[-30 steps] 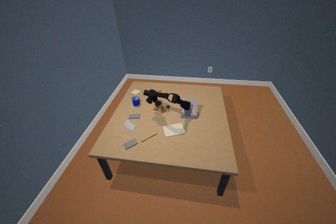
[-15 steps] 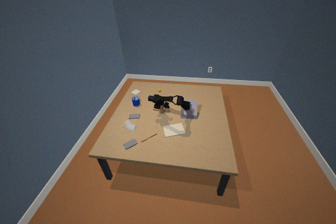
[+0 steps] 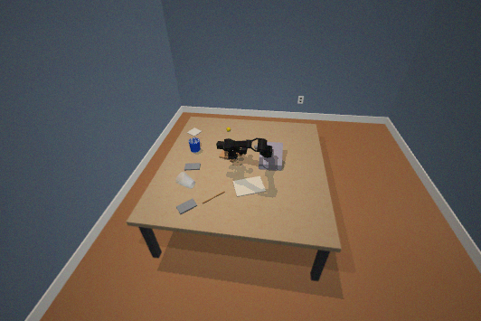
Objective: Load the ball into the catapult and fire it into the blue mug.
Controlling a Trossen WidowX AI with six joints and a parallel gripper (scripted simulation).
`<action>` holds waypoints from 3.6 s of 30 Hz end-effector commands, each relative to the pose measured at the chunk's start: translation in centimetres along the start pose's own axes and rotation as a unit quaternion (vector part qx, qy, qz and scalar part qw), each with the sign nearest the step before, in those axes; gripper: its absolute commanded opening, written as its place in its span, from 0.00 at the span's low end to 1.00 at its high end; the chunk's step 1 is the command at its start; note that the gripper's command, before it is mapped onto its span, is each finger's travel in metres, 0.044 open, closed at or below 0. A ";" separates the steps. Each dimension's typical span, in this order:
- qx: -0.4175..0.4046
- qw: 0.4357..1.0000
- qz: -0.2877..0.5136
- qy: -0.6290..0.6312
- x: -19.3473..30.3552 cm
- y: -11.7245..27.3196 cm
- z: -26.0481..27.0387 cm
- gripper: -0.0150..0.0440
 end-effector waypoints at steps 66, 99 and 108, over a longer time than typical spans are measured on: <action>-0.001 1.000 0.001 0.008 -7.1 -7.5 2.2 0.25; 0.019 0.992 -0.047 -0.115 -4.7 3.8 -3.6 0.79; 0.014 0.962 -0.106 -0.251 -4.4 4.3 -8.2 1.00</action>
Point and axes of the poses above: the point midway between the two fingers, 35 mm back from their tips, its own y axis back along the fingers, its own z axis across the jaws, x = y × z, the point moved 4 cm from there along y, back along the fingers, and after that the axes turned 14 degrees about -y, right-handed, at the moved point
